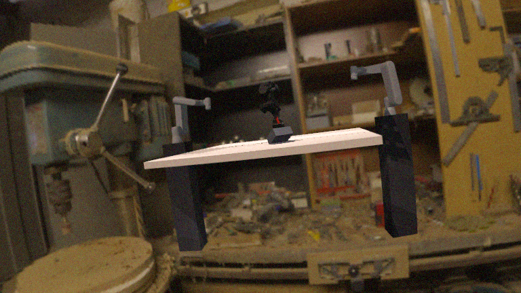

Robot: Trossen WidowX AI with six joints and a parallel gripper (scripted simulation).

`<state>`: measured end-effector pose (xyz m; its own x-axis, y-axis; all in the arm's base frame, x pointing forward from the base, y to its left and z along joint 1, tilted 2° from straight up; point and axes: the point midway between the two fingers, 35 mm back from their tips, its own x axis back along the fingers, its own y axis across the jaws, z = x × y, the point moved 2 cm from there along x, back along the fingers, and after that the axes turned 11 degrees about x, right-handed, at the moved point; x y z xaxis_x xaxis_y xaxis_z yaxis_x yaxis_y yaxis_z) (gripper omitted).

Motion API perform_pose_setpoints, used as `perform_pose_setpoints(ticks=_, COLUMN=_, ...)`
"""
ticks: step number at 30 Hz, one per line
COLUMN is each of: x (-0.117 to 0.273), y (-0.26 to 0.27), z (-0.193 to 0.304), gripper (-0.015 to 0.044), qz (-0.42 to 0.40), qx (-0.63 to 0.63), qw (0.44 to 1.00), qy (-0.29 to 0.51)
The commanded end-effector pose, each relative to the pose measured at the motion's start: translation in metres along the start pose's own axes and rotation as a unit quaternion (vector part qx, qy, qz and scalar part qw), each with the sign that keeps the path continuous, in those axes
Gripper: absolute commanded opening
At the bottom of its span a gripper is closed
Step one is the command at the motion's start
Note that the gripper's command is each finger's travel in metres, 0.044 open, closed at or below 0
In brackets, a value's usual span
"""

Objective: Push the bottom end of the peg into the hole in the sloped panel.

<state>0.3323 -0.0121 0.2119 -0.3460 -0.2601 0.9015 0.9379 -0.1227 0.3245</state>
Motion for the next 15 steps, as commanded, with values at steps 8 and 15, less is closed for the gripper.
perform_pose_setpoints(ticks=8, x=0.0039, y=0.0029, z=-0.0053, gripper=0.0, qz=-0.012, qx=-0.066, qw=0.998, qy=0.007)
perform_pose_setpoints(ticks=15, x=0.0064, y=0.0046, z=-0.0089, gripper=0.0, qz=-0.019, qx=-0.106, qw=0.994, qy=0.011)
